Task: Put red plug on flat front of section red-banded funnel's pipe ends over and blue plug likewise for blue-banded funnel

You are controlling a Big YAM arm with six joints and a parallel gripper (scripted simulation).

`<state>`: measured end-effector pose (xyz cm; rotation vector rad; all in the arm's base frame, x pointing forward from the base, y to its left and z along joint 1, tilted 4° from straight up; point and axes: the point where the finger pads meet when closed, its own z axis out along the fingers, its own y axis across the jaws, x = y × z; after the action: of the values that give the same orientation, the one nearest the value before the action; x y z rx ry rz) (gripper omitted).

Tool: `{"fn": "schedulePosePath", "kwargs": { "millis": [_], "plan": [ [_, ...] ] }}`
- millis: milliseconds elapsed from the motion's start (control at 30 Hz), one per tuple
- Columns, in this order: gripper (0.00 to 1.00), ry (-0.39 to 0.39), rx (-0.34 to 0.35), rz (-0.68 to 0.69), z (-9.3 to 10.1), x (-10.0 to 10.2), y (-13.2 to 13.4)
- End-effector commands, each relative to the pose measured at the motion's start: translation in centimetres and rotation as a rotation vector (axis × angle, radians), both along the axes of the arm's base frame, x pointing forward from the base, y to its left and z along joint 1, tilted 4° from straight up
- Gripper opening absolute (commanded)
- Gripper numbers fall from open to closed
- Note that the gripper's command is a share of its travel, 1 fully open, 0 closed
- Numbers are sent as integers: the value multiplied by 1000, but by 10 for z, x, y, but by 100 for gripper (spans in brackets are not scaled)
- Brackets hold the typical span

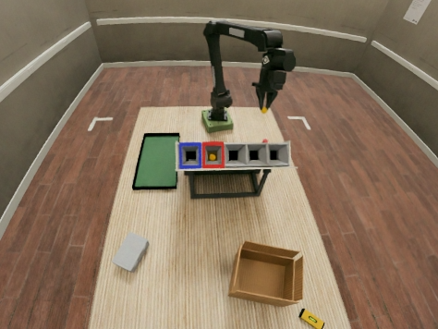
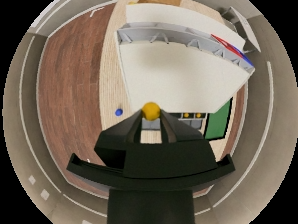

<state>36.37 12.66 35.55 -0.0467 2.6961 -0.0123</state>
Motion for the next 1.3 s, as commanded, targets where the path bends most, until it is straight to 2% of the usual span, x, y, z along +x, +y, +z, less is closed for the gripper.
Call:
{"fn": "schedulePosePath", "kwargs": {
  "millis": [0,767,1267],
  "plan": [
    [0,-64,38,-16,32,9,15],
    [0,-73,41,-21,35,11,22],
    [0,-40,20,-18,36,11,22]
  ]
}}
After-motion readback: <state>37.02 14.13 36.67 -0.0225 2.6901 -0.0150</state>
